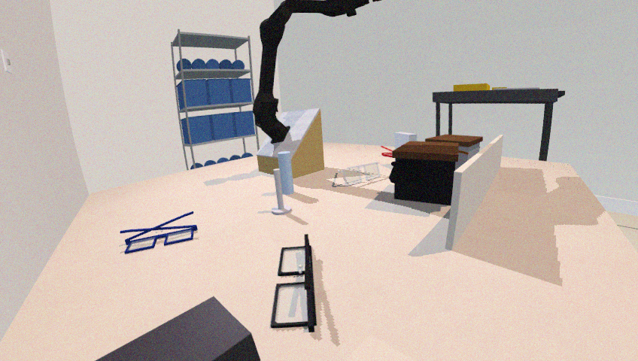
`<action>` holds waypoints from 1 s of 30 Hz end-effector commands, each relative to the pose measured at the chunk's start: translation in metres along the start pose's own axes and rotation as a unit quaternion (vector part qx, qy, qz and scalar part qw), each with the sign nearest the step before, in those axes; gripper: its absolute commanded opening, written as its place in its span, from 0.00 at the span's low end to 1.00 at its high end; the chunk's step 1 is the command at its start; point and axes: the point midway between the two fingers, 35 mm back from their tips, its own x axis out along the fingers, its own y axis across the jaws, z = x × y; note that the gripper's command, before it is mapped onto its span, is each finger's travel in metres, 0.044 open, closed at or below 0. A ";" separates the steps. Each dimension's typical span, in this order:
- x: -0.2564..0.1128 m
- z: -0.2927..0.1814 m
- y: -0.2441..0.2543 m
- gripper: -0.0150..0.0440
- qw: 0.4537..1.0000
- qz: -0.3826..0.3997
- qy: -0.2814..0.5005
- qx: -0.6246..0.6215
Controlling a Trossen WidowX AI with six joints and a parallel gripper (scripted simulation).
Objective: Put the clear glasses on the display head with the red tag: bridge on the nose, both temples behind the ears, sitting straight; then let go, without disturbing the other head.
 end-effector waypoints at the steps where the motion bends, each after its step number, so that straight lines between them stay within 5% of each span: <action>1: -0.021 -0.039 -0.054 0.59 0.986 -0.085 0.060 0.133; 7: -0.072 -0.102 -0.126 0.59 0.911 -0.229 0.118 0.323; 14: -0.153 -0.174 -0.182 0.59 0.760 -0.396 0.144 0.495; 30: -0.394 -0.294 -0.209 0.59 0.249 -0.737 0.024 0.628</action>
